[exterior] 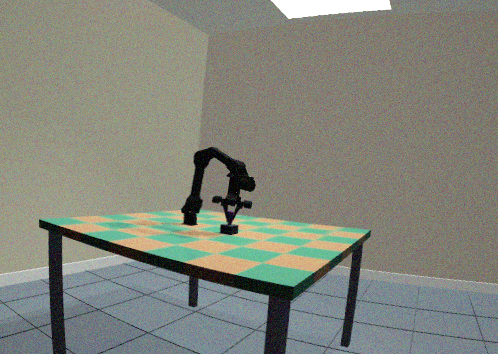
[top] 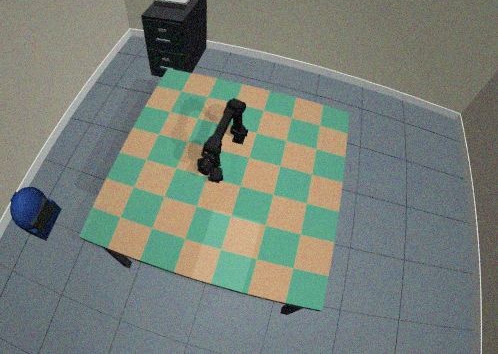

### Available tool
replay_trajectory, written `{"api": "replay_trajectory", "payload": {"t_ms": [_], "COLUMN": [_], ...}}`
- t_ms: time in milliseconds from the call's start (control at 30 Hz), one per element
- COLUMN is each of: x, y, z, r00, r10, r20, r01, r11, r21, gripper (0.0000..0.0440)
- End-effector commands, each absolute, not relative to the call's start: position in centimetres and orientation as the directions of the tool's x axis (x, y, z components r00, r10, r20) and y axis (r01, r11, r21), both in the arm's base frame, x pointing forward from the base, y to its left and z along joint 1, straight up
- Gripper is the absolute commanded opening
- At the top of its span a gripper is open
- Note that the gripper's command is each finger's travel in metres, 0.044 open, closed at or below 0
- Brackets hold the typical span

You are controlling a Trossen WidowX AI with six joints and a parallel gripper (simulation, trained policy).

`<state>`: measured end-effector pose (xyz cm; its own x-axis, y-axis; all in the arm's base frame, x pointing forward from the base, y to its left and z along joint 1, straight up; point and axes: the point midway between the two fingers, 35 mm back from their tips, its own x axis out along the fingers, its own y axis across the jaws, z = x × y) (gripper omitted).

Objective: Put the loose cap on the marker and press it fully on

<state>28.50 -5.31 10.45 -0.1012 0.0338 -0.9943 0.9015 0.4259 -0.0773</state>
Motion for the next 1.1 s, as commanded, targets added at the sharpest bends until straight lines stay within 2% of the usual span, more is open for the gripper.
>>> {"api": "replay_trajectory", "payload": {"t_ms": [0,1067], "x": [27.32,27.3], "y": [-5.61,-5.81], "z": [9.01,8.92], "r00": [-0.161,-0.157], "r10": [0.027,0.019], "r20": [-0.987,-0.987], "r01": [0.892,0.887], "r11": [0.431,0.442], "r21": [-0.134,-0.133], "gripper": [0.0081,0.012]}}
